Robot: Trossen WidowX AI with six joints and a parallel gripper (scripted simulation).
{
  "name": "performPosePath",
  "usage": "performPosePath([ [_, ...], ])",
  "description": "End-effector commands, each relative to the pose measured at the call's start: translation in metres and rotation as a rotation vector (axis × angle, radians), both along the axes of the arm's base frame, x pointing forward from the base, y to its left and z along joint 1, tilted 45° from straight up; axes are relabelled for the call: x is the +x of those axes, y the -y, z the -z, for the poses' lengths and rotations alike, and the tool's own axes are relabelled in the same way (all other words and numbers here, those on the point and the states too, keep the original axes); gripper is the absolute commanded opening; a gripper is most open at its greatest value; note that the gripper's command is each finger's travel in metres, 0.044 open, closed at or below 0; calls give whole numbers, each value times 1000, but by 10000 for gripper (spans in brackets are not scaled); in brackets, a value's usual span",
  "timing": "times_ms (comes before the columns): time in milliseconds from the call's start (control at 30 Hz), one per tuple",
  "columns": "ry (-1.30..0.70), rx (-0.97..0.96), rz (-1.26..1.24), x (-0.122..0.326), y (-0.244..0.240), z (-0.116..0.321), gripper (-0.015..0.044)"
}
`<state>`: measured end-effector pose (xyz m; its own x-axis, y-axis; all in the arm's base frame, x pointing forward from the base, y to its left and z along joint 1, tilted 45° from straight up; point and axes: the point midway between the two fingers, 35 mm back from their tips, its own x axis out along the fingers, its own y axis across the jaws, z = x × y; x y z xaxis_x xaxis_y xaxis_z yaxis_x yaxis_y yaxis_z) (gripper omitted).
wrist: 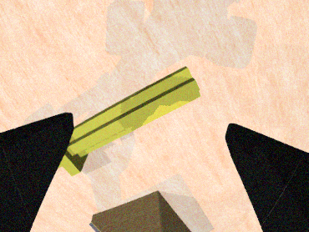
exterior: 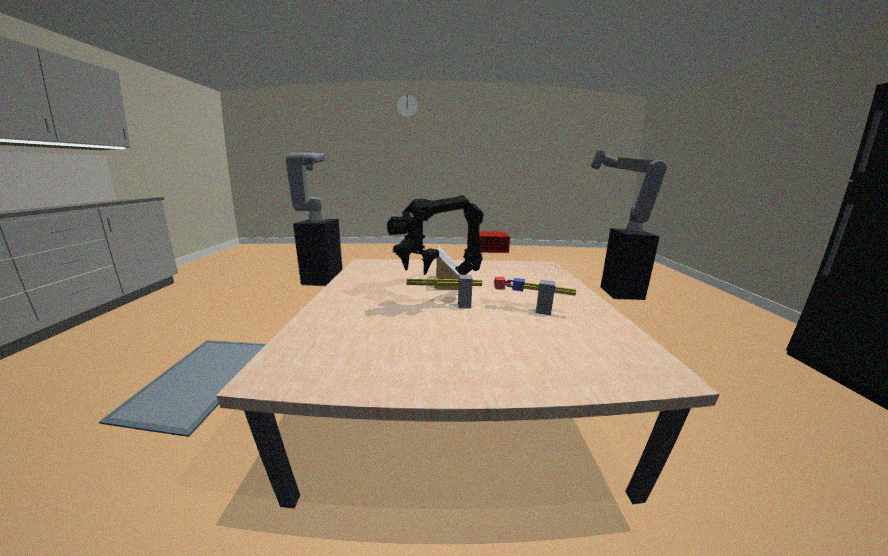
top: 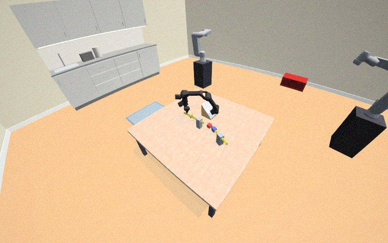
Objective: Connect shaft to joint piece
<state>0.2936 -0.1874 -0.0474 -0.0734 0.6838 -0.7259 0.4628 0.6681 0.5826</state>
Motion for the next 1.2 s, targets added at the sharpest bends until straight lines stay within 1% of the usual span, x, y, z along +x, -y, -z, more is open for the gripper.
performPosePath([
  [0,-83,-3,86,-1,-5,4,440],
  [833,-665,-66,695,-5,-31,30,440],
  [1167,-680,-68,711,-5,-35,35,440],
])
